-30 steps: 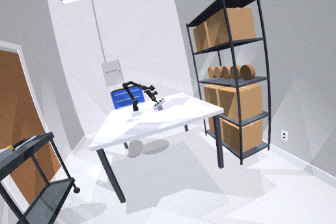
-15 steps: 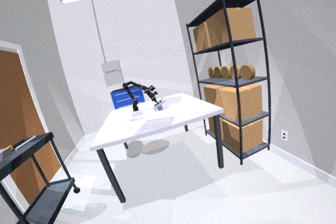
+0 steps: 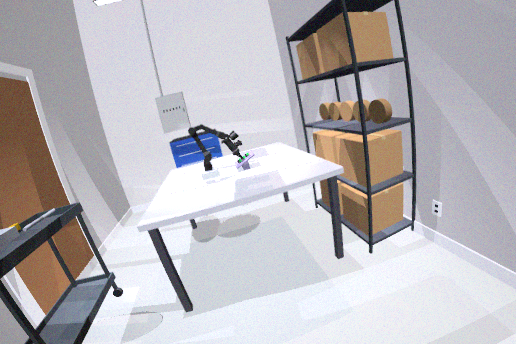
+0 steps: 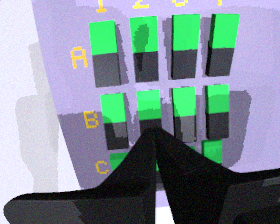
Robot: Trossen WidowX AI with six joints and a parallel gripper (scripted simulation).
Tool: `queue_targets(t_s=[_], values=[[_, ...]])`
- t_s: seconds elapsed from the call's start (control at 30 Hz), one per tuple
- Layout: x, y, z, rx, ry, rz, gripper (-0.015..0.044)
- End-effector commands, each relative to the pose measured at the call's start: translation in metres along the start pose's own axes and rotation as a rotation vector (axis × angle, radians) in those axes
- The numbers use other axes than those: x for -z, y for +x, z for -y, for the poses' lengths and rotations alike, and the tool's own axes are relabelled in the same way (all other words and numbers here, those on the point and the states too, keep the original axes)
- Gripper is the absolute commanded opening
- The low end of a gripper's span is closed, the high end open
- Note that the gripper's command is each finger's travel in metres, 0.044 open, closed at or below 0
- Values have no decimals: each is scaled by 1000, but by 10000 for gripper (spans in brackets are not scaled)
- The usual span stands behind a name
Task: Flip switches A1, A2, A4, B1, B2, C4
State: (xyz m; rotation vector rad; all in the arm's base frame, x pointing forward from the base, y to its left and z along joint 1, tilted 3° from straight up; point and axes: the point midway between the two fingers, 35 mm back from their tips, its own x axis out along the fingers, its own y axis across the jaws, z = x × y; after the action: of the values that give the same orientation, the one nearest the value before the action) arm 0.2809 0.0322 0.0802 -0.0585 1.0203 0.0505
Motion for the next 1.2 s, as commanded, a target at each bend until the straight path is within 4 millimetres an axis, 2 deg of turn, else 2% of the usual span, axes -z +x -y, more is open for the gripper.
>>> queue_targets(t_s=[0.0, 0.7, 0.77, 0.87, 0.9, 1.1, 1.17], values=[[1, 2, -1, -5, -3, -5, 0], [1, 5, -1, -5, -3, -4, 0], [-2, -7, 0, -1, 0, -4, 0], [-3, -50, -1, -4, -2, -27, 0], [-2, -58, -1, -5, -3, -31, 0], [-2, -61, 0, -5, -3, -33, 0], [2, -61, 5, -4, -3, -35, 0]])
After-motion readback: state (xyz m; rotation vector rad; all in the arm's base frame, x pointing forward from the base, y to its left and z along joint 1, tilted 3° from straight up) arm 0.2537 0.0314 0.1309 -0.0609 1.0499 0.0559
